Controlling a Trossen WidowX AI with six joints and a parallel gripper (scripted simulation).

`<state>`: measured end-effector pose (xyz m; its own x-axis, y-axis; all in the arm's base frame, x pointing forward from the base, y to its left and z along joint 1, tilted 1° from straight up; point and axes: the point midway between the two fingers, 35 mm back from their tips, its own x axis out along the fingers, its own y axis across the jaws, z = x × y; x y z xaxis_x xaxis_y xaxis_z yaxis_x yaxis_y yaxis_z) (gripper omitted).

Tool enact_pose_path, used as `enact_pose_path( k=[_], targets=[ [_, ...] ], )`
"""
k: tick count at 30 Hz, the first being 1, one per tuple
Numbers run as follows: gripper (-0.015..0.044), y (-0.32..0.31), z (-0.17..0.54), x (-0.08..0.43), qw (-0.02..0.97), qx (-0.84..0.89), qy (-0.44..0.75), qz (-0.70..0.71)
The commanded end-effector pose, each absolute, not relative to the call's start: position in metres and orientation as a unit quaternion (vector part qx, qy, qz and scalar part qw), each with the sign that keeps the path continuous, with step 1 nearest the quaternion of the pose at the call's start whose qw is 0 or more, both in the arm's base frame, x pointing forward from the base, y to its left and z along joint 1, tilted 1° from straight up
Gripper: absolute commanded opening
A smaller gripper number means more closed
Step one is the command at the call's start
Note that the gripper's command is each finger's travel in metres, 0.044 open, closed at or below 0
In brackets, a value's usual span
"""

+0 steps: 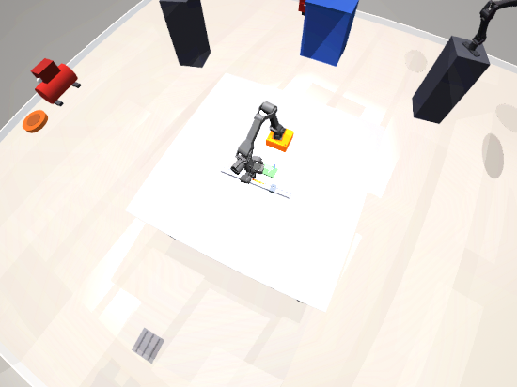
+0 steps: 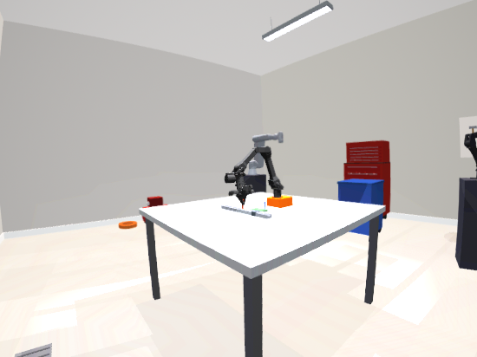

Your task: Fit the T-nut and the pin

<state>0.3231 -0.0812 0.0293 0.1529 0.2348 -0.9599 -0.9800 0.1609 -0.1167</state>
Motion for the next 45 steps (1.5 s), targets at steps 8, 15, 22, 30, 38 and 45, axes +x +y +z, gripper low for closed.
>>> enact_pose_path(
  k=[8,15,22,30,38,45],
  targets=[
    [-0.015,-0.083,0.028,0.326,0.622,-0.421,0.443,0.489],
    [-0.015,-0.083,0.028,0.327,0.62,-0.417,0.447,0.492],
    [-0.015,-0.083,0.028,0.328,0.618,-0.413,0.45,0.495],
    [-0.015,-0.083,0.028,0.329,0.616,-0.41,0.452,0.498],
    [-0.015,-0.076,0.028,0.329,0.616,-0.41,0.451,0.499],
    [-0.015,-0.063,0.029,0.33,0.617,-0.412,0.448,0.499]
  ],
)
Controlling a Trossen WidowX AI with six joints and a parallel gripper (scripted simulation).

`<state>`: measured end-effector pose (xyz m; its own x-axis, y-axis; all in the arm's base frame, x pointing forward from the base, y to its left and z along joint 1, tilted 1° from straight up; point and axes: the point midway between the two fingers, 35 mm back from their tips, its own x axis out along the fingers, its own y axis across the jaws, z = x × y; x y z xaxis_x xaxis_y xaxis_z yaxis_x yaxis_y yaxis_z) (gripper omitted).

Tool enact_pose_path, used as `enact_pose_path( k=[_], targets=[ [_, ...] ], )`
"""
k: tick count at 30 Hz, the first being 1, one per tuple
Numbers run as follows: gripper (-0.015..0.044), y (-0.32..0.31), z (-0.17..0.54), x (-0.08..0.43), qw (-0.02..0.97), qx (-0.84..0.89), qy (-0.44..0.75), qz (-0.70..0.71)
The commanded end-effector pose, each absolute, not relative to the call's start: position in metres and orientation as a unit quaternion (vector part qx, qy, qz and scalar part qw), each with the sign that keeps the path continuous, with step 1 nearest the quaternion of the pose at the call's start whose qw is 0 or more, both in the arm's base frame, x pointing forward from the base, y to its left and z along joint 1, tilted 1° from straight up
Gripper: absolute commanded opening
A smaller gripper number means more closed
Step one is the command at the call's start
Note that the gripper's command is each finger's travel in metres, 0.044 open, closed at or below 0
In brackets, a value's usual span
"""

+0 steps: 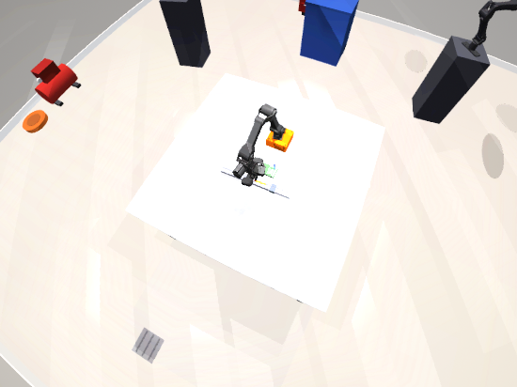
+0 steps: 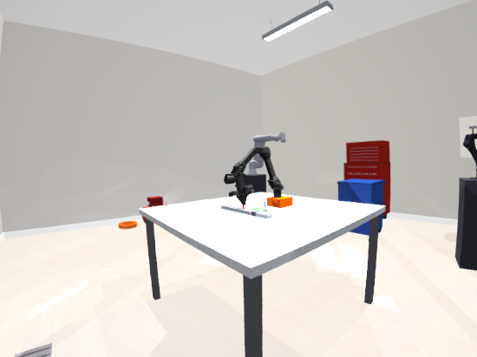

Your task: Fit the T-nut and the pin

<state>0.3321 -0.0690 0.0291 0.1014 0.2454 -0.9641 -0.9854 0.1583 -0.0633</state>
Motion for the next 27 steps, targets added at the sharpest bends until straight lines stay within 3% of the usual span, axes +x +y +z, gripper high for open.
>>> enact_pose_path(
  k=[1,27],
  targets=[
    [-0.015,-0.062,0.029,0.331,0.617,-0.412,0.448,0.499],
    [-0.015,-0.018,0.028,0.338,0.618,-0.411,0.447,0.5]
  ],
)
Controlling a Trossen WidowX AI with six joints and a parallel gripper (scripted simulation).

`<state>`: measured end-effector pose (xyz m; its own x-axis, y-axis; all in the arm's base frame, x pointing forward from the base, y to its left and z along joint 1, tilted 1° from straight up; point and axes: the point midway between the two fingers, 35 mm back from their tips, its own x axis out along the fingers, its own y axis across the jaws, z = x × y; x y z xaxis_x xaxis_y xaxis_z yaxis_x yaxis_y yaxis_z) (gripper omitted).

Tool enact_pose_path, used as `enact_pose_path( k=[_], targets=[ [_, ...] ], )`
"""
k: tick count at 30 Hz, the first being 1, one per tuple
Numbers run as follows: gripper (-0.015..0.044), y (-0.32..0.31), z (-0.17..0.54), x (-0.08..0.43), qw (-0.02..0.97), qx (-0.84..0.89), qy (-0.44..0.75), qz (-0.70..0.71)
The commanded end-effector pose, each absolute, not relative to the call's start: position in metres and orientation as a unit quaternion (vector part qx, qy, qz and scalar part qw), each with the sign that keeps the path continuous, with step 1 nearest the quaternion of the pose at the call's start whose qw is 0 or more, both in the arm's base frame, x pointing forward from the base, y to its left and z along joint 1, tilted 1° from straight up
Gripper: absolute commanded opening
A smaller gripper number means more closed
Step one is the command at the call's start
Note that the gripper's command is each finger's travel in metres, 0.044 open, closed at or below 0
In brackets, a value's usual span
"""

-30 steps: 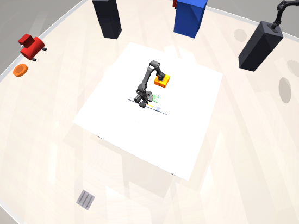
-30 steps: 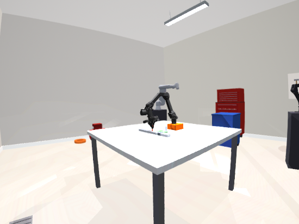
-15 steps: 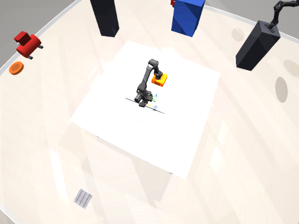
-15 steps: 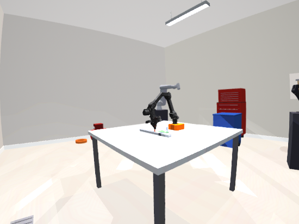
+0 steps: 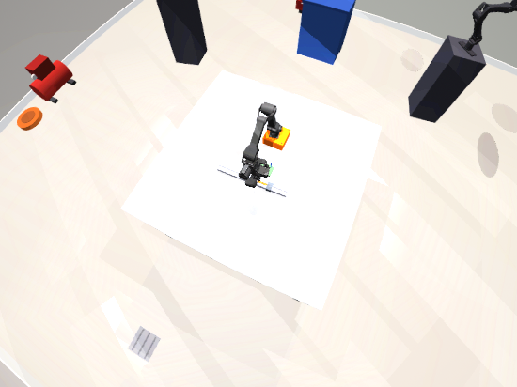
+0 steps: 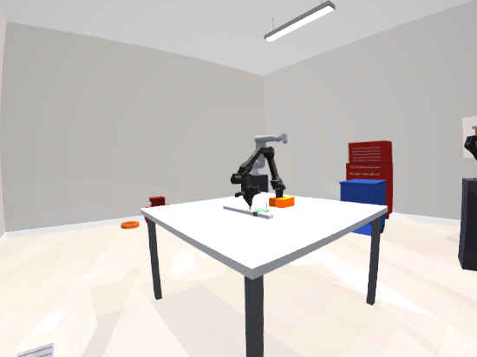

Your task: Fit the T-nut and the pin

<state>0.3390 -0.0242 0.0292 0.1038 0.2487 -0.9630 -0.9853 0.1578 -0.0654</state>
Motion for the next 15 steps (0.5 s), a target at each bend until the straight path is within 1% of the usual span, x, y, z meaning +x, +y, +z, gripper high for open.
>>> enact_pose_path(
  k=[1,15],
  targets=[
    [-0.015,-0.0168,0.0282,0.3384,0.618,-0.411,0.447,0.5],
    [-0.015,-0.0105,0.0282,0.3395,0.618,-0.411,0.446,0.5]
  ],
)
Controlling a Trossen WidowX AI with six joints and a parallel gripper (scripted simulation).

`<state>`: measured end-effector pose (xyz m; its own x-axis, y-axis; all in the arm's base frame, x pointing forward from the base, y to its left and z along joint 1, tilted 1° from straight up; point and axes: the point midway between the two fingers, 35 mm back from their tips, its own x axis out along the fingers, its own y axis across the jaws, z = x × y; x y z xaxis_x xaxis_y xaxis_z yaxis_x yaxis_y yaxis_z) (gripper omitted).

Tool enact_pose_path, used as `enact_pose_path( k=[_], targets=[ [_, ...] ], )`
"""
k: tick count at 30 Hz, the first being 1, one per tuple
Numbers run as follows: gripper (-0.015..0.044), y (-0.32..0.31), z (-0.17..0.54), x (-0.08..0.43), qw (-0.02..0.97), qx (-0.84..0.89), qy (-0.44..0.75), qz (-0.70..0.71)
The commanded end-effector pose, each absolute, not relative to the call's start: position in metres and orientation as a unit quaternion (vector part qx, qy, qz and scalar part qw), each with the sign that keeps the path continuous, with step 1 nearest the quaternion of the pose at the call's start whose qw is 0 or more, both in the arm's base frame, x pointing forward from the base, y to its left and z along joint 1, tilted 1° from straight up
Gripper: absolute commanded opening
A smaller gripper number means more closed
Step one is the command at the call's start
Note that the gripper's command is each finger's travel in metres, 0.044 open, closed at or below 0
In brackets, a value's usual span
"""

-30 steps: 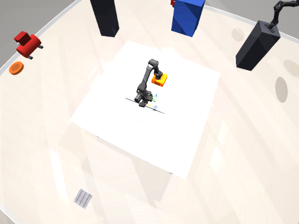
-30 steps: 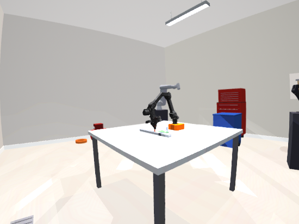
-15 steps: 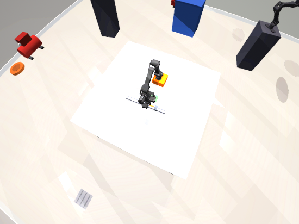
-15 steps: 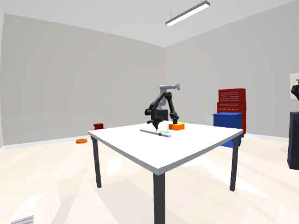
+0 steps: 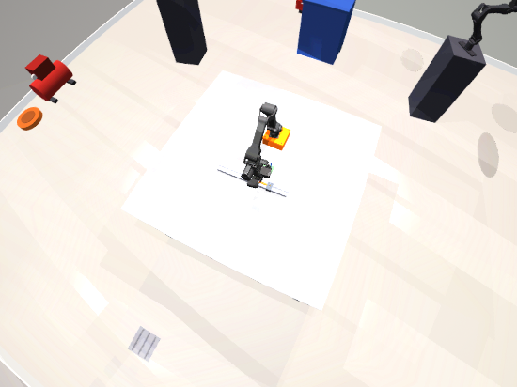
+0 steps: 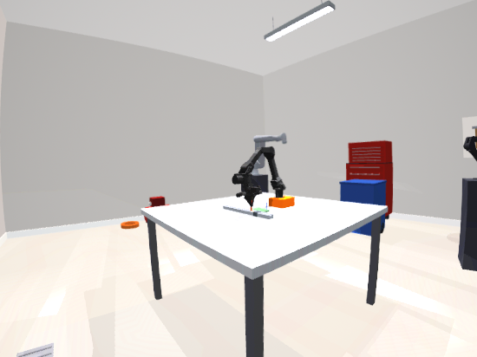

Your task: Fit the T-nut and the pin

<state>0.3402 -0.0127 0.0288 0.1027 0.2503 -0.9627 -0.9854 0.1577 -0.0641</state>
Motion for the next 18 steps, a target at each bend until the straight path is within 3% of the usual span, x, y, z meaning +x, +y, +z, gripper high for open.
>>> enact_pose_path(
  k=[1,18],
  targets=[
    [-0.015,-0.01,0.0282,0.3396,0.618,-0.411,0.446,0.5],
    [-0.015,-0.0094,0.0287,0.3406,0.617,-0.413,0.445,0.501]
  ],
)
